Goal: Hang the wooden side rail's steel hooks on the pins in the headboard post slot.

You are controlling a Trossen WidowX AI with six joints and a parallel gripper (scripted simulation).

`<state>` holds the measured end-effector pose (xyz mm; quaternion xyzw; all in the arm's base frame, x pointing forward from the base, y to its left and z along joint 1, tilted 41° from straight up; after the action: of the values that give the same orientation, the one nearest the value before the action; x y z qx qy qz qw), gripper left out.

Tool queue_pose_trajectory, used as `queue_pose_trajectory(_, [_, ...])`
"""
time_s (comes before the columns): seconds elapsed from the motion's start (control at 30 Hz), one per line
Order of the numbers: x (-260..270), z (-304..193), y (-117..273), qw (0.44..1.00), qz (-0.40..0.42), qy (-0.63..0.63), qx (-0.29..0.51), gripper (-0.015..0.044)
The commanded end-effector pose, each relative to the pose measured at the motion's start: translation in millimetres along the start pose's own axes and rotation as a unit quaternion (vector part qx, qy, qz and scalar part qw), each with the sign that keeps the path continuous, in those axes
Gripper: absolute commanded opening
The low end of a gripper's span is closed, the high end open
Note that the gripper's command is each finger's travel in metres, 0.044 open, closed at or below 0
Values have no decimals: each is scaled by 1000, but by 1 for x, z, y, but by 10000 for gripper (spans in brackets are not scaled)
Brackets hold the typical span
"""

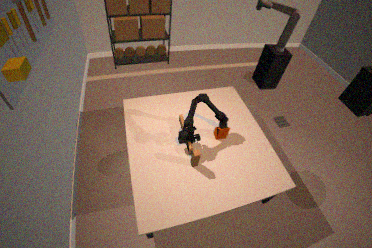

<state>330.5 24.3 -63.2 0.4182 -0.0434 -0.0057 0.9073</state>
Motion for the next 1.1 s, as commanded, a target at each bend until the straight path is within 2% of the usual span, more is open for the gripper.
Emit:
queue_pose_trajectory(0.0, [0,0,0,1000,0,-2,0,0])
queue_pose_trajectory(1.07, [0,0,5,1000,0,22,-3,0])
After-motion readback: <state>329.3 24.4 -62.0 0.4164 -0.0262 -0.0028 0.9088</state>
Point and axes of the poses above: the point midway between the two fingers, 35 mm back from their tips, its own y axis back along the fingers, its own x axis across the jaws, z = x × y, the point moved 3 cm from there along y, back along the fingers, and after that the axes turned 7 degrees about -y, right-handed, at the moved point
